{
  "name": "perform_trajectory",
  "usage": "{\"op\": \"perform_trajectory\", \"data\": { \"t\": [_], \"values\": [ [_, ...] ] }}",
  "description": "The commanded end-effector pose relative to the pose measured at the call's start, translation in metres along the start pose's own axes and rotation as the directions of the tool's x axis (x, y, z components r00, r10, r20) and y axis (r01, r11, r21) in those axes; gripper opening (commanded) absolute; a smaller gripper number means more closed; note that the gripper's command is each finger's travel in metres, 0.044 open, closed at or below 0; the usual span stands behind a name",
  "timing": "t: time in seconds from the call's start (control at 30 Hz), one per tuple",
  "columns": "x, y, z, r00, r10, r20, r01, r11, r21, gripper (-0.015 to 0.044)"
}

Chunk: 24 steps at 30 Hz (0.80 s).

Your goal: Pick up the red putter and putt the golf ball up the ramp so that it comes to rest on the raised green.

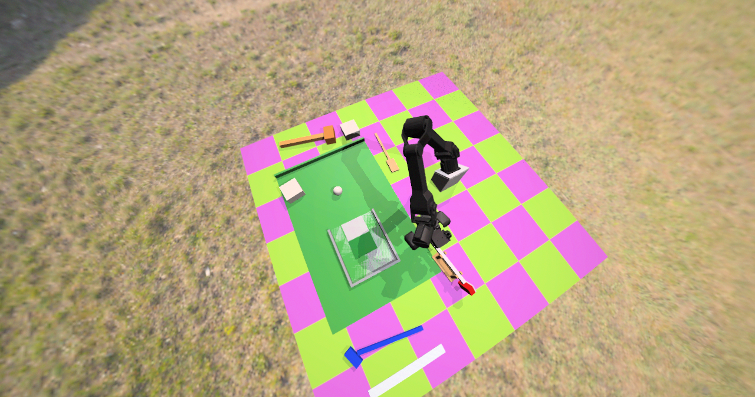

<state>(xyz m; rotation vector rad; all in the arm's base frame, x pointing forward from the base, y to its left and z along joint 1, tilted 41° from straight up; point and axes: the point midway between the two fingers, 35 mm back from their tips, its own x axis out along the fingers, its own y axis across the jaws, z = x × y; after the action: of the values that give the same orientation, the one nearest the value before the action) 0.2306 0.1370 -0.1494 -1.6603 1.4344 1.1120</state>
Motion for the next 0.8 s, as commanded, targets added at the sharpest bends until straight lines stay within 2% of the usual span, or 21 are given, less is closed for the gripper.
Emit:
{"op": "perform_trajectory", "data": {
  "t": [0.0, 0.2, 0.57, 0.77],
  "values": [
    [0.000, 0.000, 0.000, 1.000, -0.001, 0.000, 0.001, 1.000, 0.000, 0.0013],
    [-0.012, -0.002, 0.005, 1.000, -0.001, 0.001, 0.001, 1.000, 0.000, 0.0000],
    [-0.096, 0.000, 0.027, 1.000, 0.001, 0.004, -0.001, 1.000, -0.001, 0.0000],
    [-0.091, -0.005, 0.023, 1.000, -0.009, -0.003, 0.009, 1.000, 0.012, 0.0000]
  ]
}}
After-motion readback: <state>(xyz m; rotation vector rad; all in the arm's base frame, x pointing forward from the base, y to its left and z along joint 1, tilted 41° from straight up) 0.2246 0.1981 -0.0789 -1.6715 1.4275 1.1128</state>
